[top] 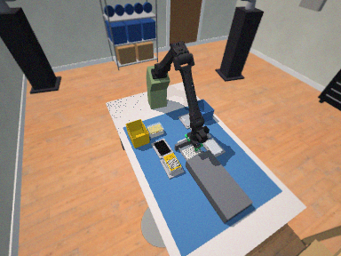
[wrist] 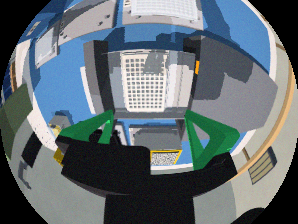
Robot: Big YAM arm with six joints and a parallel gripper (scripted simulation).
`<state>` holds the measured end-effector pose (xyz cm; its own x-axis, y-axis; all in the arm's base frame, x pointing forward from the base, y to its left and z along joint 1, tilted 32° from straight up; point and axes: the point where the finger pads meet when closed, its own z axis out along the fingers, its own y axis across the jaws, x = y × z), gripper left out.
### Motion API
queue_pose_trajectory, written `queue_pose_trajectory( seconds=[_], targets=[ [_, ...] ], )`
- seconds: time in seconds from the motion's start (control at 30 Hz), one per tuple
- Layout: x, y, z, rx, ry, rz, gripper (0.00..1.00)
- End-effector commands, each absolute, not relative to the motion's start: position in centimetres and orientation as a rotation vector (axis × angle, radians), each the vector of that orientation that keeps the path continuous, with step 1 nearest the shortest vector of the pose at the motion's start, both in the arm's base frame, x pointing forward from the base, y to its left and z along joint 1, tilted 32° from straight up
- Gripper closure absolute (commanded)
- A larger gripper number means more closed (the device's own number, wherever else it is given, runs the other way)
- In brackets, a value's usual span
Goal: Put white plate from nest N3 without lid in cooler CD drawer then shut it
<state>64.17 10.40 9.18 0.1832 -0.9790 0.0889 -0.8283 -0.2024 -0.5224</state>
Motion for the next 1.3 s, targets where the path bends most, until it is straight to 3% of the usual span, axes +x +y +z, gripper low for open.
queue_pose_trajectory(
  seconds=[0.0, 1.27],
  targets=[
    [63.4, 11.1, 11.5, -2.089, 1.695, -0.593, 0.0],
    [62.2, 10.8, 12.5, -2.098, 1.706, -0.583, 0.0]
  ],
)
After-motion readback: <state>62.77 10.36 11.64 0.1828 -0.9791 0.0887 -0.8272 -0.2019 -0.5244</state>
